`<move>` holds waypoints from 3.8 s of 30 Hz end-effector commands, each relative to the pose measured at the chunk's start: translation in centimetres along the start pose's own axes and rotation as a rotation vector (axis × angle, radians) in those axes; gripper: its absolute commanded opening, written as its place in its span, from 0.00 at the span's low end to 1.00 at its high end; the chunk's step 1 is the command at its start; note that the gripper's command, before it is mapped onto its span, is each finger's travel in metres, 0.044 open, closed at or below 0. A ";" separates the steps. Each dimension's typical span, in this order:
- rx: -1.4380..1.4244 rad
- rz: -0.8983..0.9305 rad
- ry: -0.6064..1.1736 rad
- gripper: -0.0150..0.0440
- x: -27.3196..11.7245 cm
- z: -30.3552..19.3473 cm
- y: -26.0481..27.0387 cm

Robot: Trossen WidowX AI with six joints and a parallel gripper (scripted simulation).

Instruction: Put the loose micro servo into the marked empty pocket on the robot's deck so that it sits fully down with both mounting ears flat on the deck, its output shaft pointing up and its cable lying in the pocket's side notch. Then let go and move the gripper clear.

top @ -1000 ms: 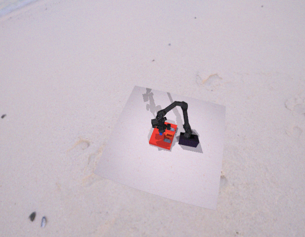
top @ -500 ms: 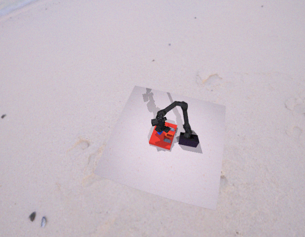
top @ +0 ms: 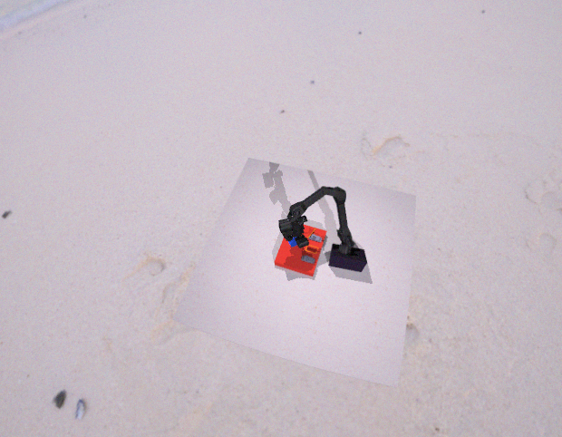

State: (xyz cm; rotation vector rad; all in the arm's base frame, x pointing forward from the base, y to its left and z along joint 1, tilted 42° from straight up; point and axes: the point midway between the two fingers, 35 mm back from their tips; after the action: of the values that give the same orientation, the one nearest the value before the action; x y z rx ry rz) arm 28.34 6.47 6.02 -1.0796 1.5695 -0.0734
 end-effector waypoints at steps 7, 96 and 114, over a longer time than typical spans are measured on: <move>0.345 -0.005 -0.002 0.25 -0.1 0.0 -0.1; 0.704 -0.004 0.001 0.25 2.8 -8.7 6.3; 0.704 -0.005 0.001 0.25 4.4 -8.7 6.3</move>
State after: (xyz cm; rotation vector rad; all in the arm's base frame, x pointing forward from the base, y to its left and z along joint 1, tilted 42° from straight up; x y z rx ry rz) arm 17.99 3.10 2.16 -0.5139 1.3817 -0.5847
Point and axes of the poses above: the point midway between the two fingers, 35 mm back from their tips, its own x axis out along the fingers, its own y axis across the jaws, z = x × y, and after that the axes turned 4 degrees about x, right-handed
